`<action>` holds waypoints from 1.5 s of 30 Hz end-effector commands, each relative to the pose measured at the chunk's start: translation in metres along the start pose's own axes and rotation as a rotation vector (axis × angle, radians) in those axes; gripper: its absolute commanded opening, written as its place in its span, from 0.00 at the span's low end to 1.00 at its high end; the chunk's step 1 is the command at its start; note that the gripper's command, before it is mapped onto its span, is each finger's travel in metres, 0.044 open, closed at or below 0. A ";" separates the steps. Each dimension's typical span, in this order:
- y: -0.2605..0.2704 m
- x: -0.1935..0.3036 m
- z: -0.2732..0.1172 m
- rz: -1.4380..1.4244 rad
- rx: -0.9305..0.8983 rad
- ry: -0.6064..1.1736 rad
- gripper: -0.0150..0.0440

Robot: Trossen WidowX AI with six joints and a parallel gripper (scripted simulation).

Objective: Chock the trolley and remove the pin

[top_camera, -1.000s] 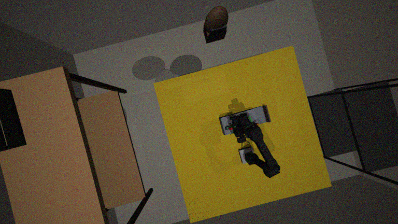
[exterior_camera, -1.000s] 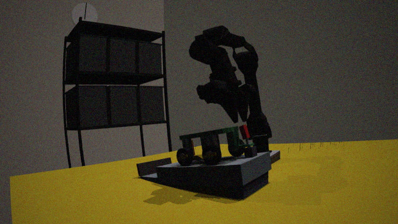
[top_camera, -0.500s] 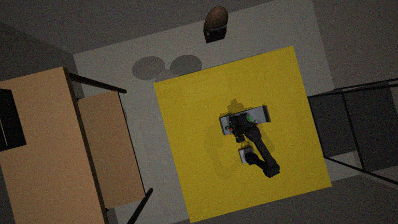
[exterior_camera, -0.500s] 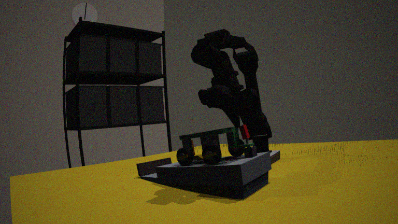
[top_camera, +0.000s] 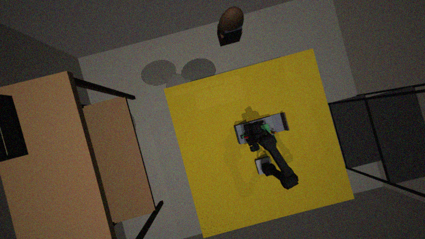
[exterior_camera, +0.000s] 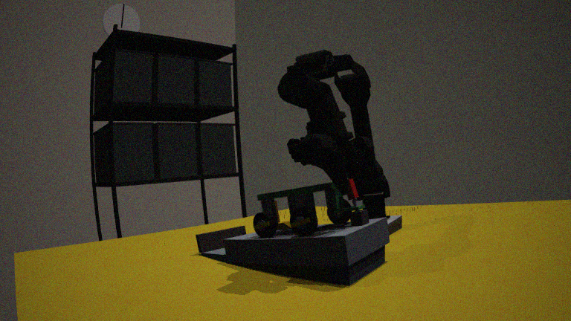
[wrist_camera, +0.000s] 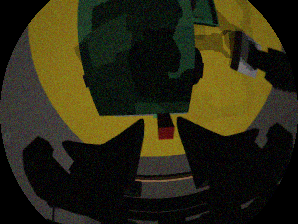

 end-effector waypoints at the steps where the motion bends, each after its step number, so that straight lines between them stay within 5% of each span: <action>1: -0.001 -0.001 0.007 0.008 0.006 -0.002 0.58; 10: -0.003 -0.001 0.016 0.008 0.007 -0.002 0.58; 14: -0.002 0.000 0.012 0.000 0.003 0.001 0.40; 24: -0.002 0.000 0.012 0.000 0.003 0.001 0.25; 45: -0.004 0.001 -0.001 0.008 0.007 -0.002 0.25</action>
Point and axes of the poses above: the point midway between the two fingers, 35 mm back from their tips, its own z axis out along the fingers, its own y axis across the jaws, x = y × z, the point moved 8 cm from there along -z, back along the fingers, and after that the axes turned 1 degree about z, right-handed, at the moved point
